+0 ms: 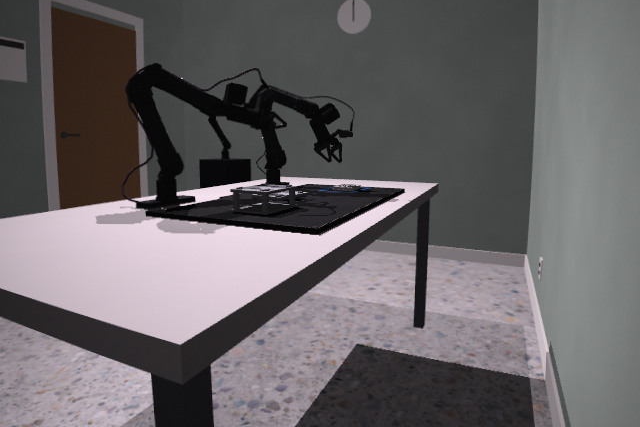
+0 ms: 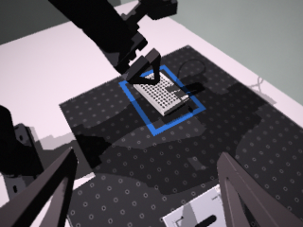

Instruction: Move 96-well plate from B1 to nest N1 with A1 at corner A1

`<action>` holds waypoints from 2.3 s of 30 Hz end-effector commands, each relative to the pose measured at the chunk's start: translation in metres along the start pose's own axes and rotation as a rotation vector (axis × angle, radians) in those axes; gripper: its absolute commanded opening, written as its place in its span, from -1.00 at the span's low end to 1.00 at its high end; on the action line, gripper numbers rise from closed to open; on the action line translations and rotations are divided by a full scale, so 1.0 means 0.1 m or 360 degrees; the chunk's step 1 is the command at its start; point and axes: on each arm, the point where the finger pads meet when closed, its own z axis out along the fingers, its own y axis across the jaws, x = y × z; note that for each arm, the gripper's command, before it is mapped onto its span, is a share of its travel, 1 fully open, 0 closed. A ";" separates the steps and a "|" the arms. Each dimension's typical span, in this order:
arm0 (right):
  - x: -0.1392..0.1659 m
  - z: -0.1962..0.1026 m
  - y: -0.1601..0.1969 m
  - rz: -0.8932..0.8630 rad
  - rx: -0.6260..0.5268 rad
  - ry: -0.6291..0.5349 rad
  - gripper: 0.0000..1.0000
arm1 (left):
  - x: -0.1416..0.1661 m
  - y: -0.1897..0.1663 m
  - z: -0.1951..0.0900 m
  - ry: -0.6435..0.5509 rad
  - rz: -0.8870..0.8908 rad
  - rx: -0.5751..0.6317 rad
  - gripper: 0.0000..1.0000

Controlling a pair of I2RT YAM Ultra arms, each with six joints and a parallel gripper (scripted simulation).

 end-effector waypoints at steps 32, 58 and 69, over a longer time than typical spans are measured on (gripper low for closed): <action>-0.12 -0.08 0.08 -0.0022 -0.0051 -0.0072 1.00 | -0.07 0.00 -0.02 -0.0039 0.0006 -0.0008 1.00; -0.12 -0.08 0.08 -0.0022 -0.0051 -0.0072 1.00 | -0.04 0.02 0.17 0.0237 0.0838 0.0201 1.00; -0.12 -0.08 0.08 -0.0022 -0.0051 -0.0072 1.00 | -0.07 0.09 0.33 0.0453 0.1417 0.0313 1.00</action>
